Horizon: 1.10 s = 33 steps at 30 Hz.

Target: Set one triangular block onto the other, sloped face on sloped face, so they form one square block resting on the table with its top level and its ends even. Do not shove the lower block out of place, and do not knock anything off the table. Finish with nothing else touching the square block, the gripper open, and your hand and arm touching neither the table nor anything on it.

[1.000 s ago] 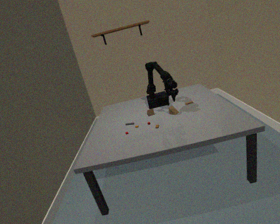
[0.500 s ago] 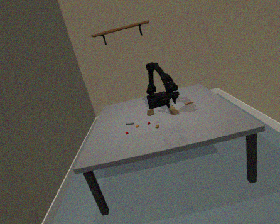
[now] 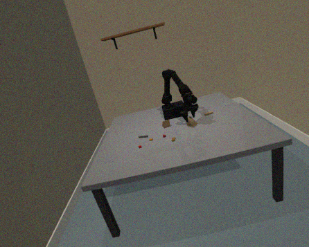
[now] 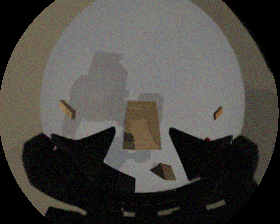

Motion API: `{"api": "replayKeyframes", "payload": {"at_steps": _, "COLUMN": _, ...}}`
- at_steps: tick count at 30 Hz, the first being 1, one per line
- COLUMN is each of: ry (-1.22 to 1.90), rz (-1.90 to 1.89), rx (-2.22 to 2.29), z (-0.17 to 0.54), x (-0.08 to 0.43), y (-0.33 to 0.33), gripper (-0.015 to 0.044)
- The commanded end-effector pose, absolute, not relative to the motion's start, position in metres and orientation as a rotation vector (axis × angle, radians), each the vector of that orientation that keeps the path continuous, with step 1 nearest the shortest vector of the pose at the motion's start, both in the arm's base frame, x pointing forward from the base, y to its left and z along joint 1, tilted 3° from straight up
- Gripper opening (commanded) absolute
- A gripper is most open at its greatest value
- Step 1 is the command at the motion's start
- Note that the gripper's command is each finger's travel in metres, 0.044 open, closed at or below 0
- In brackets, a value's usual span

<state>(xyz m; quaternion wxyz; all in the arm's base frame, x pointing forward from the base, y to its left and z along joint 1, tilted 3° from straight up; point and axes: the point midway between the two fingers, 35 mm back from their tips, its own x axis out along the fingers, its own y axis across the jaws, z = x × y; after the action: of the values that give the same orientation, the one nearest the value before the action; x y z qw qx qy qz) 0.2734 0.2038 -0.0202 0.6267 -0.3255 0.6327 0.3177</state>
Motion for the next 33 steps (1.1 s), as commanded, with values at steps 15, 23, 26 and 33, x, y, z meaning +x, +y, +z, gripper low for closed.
{"api": "replayKeyframes", "payload": {"at_steps": 15, "ry": 1.453, "rz": 0.729, "rx": -0.755, "z": -0.05, "x": 0.273, "y": 0.202, "gripper": 0.044}}
{"api": "replayKeyframes", "payload": {"at_steps": 23, "ry": 1.453, "rz": 0.729, "rx": -0.755, "z": -0.062, "x": 0.272, "y": 0.201, "gripper": 0.044}}
{"api": "replayKeyframes", "payload": {"at_steps": 26, "ry": 1.453, "rz": 0.729, "rx": -0.755, "z": -0.062, "x": 0.272, "y": 0.201, "gripper": 0.0387}}
{"api": "replayKeyframes", "payload": {"at_steps": 33, "ry": 1.453, "rz": 0.729, "rx": -0.755, "z": -0.062, "x": 0.272, "y": 0.201, "gripper": 0.0262}}
